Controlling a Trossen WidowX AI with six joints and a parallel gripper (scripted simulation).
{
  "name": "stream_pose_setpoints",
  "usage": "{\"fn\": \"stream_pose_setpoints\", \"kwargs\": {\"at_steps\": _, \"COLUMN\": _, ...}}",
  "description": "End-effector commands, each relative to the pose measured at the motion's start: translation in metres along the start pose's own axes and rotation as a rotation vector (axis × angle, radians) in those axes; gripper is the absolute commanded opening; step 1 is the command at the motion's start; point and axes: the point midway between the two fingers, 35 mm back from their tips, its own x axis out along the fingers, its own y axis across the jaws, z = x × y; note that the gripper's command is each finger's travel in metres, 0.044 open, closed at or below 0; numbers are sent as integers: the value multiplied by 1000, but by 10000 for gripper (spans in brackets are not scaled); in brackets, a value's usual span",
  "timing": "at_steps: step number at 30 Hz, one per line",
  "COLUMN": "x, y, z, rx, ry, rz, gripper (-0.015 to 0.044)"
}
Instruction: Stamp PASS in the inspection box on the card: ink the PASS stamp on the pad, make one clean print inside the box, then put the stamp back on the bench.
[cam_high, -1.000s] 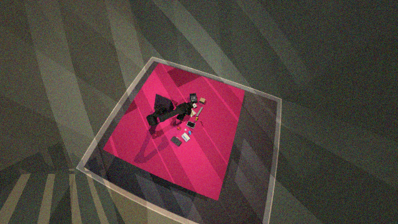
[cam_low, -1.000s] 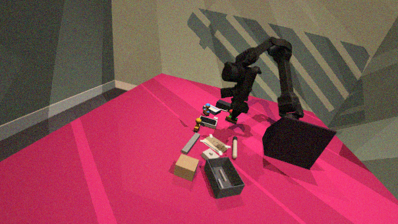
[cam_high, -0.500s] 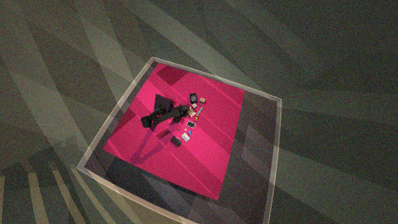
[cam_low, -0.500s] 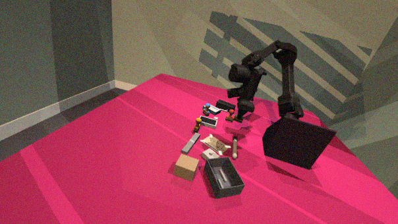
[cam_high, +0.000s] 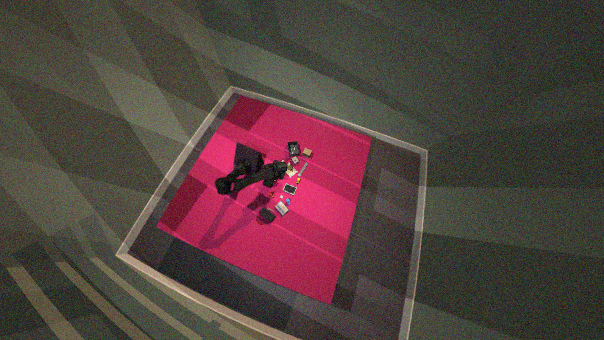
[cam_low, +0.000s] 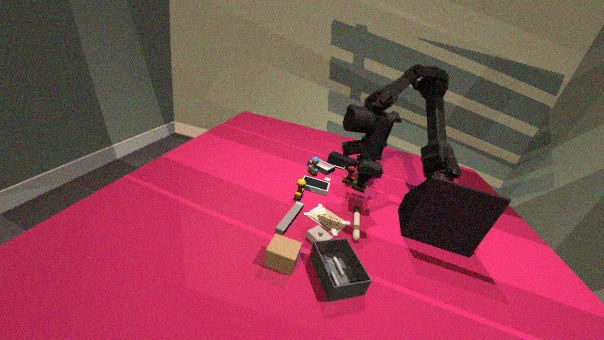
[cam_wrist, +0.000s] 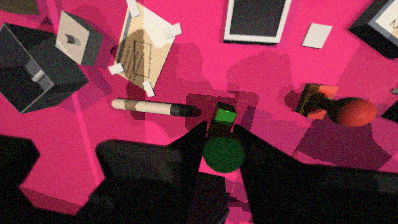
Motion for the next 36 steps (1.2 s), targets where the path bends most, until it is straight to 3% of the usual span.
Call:
{"fn": "stream_pose_setpoints", "kwargs": {"at_steps": 1, "x": 8, "y": -1, "z": -2, "rx": -8, "ry": 2, "rz": -7, "gripper": 0}}
{"fn": "stream_pose_setpoints", "kwargs": {"at_steps": 29, "x": 48, "y": -5, "z": -5, "rx": -7, "ry": 3, "rz": -14, "gripper": 0}}
{"fn": "stream_pose_setpoints", "kwargs": {"at_steps": 36, "x": 45, "y": -4, "z": -3, "rx": 1, "ry": 2, "rz": -7, "gripper": 184}}
